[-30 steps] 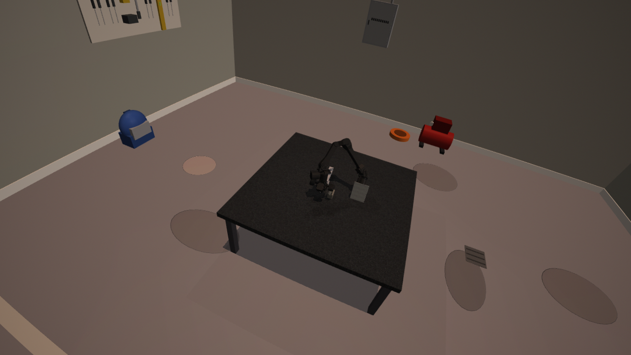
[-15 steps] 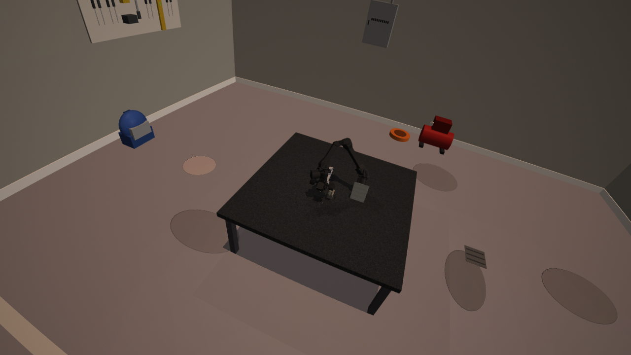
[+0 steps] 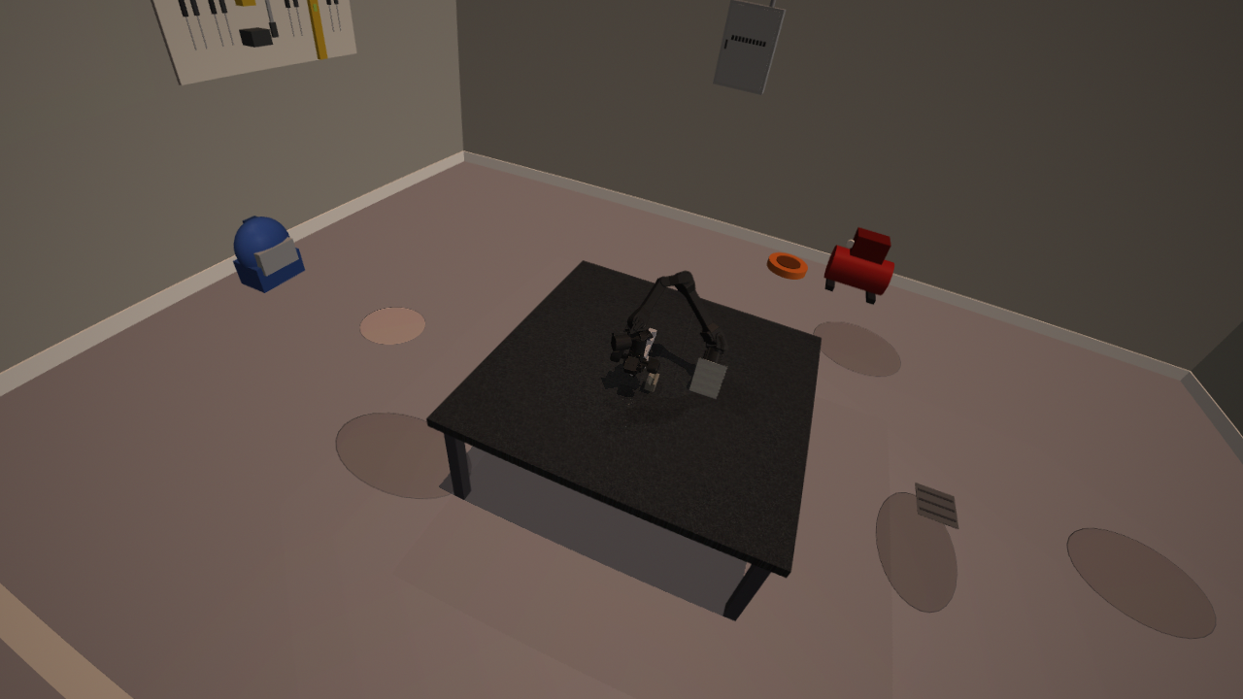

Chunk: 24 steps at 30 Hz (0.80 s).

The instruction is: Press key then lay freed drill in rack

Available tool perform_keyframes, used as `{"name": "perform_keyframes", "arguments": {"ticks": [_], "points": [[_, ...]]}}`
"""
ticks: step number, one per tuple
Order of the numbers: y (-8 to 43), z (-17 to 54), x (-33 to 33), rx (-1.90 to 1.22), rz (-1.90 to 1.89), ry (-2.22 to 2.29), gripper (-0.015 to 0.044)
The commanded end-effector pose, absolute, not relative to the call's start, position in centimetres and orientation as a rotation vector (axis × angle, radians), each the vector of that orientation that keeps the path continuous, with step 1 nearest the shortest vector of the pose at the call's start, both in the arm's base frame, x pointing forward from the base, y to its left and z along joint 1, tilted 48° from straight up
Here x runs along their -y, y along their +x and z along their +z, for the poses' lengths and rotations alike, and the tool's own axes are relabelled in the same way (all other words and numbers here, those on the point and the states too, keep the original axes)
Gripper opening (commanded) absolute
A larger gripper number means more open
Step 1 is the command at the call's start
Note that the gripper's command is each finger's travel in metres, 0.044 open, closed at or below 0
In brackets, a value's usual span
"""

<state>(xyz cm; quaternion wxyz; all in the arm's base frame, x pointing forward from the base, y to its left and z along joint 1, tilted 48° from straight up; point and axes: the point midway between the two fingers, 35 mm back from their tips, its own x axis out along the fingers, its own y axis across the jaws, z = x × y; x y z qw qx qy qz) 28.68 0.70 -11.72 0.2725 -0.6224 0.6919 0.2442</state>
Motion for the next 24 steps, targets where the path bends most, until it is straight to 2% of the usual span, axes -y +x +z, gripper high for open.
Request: {"name": "perform_keyframes", "arguments": {"ticks": [1,24], "points": [[28.7,-11.6,-1.0,-1.862,0.656,-1.67,0.0],[25.9,-11.6,-1.9,-1.863,0.658,-1.669,0.0]]}}
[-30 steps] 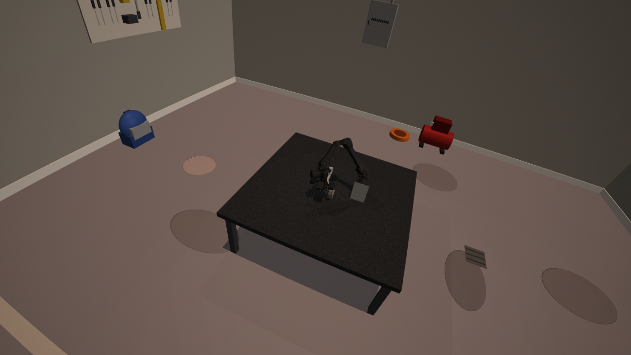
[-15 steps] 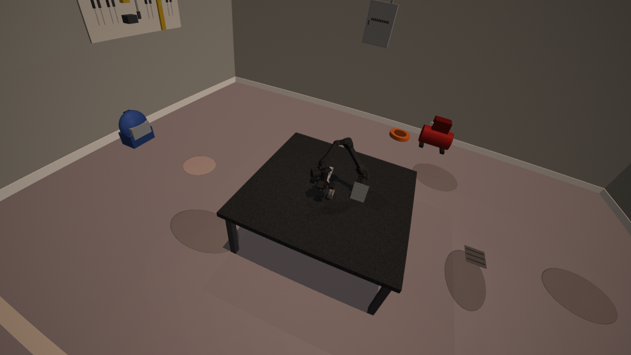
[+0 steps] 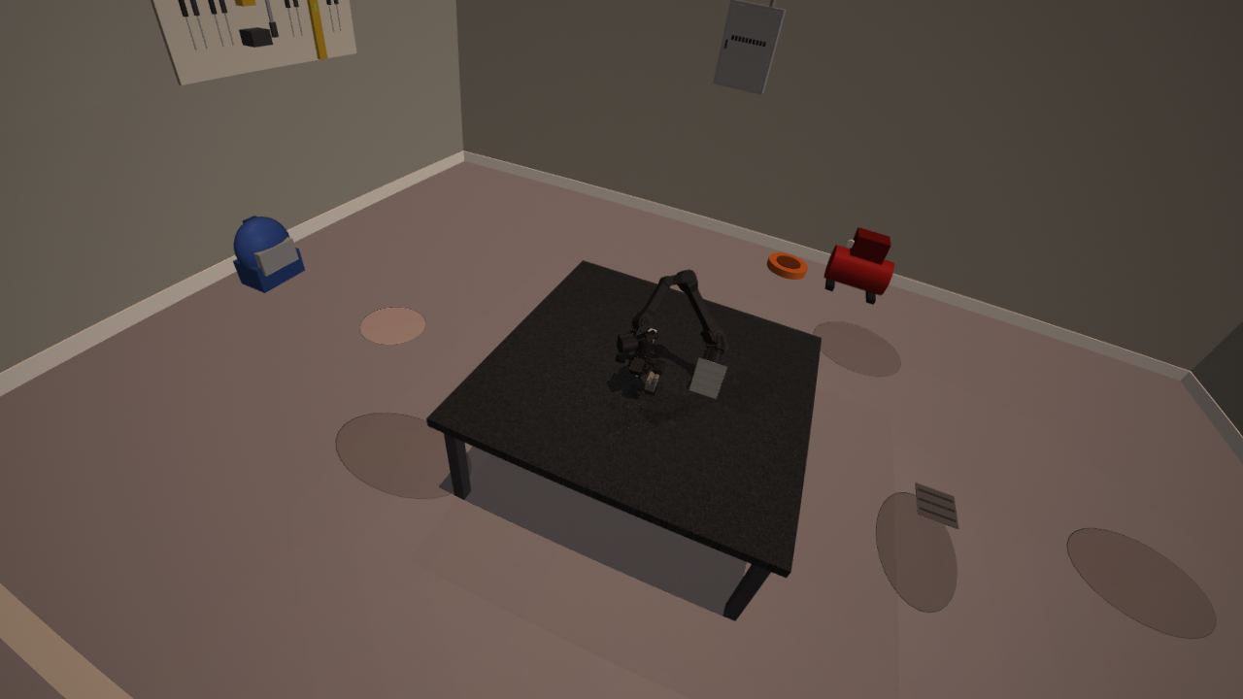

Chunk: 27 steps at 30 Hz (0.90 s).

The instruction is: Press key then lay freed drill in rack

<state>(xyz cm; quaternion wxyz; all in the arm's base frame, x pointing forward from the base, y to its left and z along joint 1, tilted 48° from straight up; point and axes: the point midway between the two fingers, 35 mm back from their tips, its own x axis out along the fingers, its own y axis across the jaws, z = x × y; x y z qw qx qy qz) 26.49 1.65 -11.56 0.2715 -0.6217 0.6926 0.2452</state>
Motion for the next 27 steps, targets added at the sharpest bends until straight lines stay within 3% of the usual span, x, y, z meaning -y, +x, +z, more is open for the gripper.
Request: {"name": "perform_keyframes", "arguments": {"ticks": [1,27], "points": [[25.8,-11.6,-1.9,-1.863,0.658,-1.669,0.0],[21.9,-12.0,-3.2,-1.863,0.661,-1.668,0.0]]}}
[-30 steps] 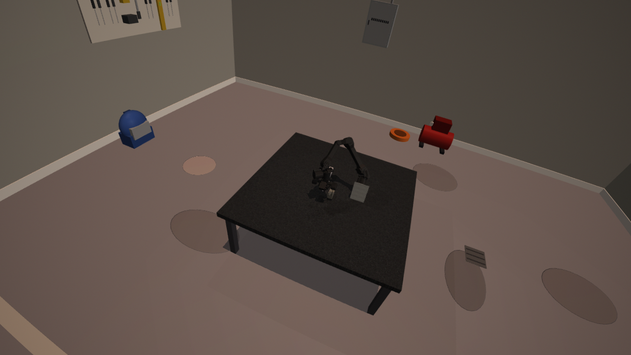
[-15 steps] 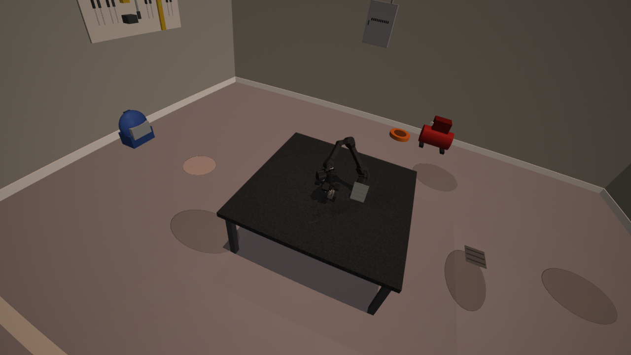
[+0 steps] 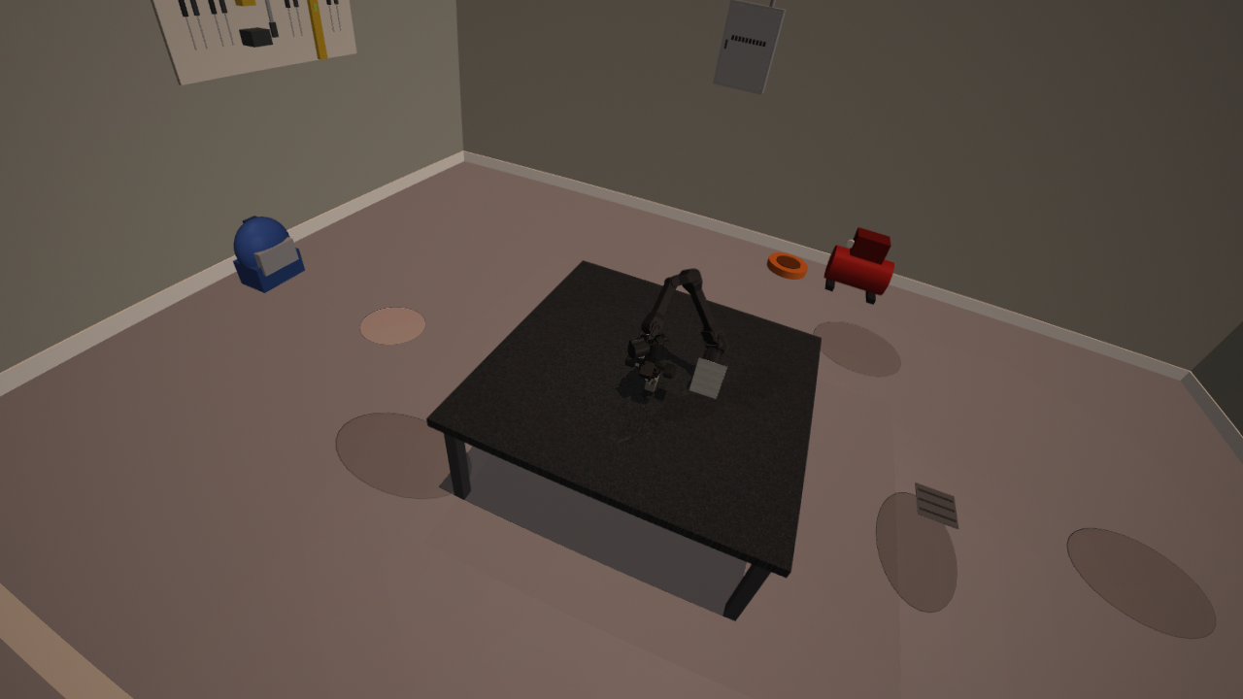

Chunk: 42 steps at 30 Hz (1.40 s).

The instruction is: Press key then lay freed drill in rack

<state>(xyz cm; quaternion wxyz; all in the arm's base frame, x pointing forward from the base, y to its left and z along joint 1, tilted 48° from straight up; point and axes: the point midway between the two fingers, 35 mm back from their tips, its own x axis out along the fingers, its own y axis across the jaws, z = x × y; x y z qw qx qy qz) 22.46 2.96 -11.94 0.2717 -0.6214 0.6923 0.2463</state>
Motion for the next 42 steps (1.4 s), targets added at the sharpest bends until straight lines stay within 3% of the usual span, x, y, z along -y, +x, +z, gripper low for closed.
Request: {"name": "perform_keyframes", "arguments": {"ticks": [1,42], "points": [[21.8,-12.1,-3.3,-1.863,0.661,-1.668,0.0],[20.7,-15.5,0.0,-1.864,0.66,-1.67,0.0]]}}
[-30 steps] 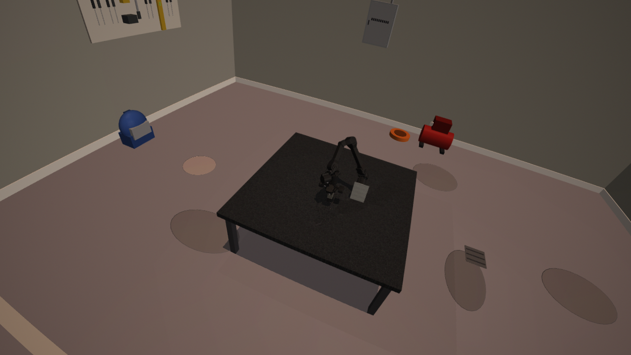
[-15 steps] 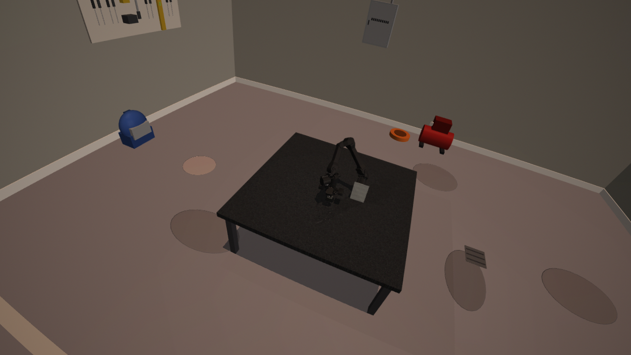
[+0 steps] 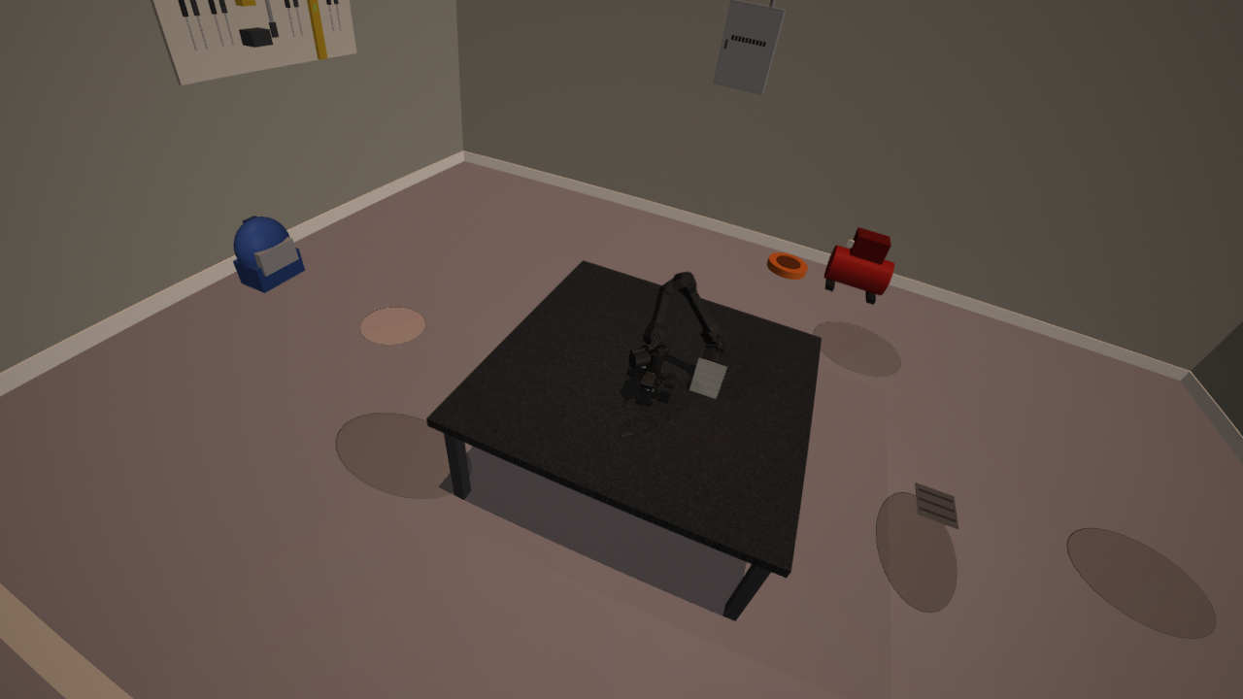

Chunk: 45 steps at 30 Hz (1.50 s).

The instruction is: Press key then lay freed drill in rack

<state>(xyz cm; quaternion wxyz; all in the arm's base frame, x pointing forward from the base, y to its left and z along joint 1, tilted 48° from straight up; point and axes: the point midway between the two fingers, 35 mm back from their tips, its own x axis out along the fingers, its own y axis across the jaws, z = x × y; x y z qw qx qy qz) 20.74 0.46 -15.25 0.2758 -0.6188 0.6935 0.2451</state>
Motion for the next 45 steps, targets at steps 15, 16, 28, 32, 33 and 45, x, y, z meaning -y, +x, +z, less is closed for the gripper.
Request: {"name": "perform_keyframes", "arguments": {"ticks": [15,16,28,32,33,45], "points": [[20.63,-15.93,0.65,-1.865,0.659,-1.67,0.0],[20.62,-15.93,0.66,-1.865,0.659,-1.67,0.0],[20.64,-15.85,0.69,-1.865,0.659,-1.67,0.0],[20.64,-15.84,0.69,-1.865,0.659,-1.67,0.0],[20.64,-15.83,0.69,-1.865,0.659,-1.67,0.0],[20.65,-15.81,0.69,-1.865,0.659,-1.67,0.0]]}}
